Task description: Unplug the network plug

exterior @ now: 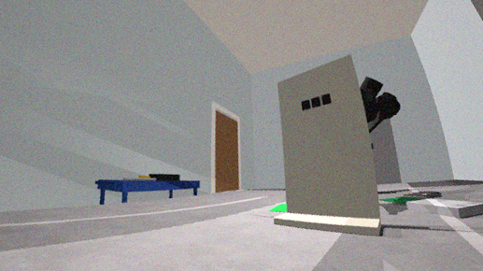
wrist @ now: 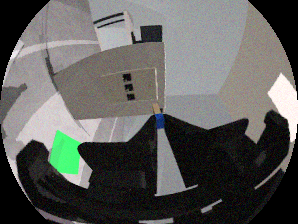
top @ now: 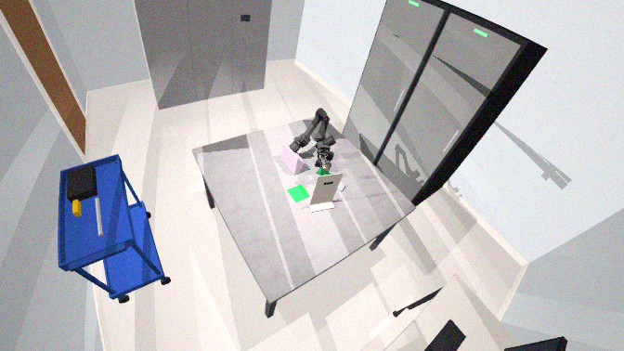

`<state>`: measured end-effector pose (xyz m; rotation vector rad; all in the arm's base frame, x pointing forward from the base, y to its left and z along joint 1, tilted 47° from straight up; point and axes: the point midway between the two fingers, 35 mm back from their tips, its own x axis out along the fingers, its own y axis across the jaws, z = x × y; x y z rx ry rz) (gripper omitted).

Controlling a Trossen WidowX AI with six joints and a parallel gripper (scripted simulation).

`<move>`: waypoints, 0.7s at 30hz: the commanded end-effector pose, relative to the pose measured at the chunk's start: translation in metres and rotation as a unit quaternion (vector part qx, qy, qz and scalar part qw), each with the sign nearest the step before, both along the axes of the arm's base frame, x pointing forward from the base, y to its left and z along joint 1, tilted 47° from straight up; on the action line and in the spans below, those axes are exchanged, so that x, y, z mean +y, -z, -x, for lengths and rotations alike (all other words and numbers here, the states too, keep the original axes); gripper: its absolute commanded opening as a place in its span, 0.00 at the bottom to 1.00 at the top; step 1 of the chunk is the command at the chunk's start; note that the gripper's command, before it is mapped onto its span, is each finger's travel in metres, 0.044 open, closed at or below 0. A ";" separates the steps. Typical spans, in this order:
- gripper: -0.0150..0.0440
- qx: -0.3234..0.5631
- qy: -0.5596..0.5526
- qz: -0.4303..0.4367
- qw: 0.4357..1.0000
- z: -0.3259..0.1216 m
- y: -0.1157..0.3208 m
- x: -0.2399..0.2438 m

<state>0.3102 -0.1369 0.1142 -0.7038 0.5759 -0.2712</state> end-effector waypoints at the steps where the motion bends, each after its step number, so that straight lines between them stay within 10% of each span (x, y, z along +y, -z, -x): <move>1: 0.25 0.021 -0.017 -0.002 1.000 -0.003 0.009 -0.001; 21: 0.25 0.127 -0.122 -0.040 0.983 -0.007 0.077 0.004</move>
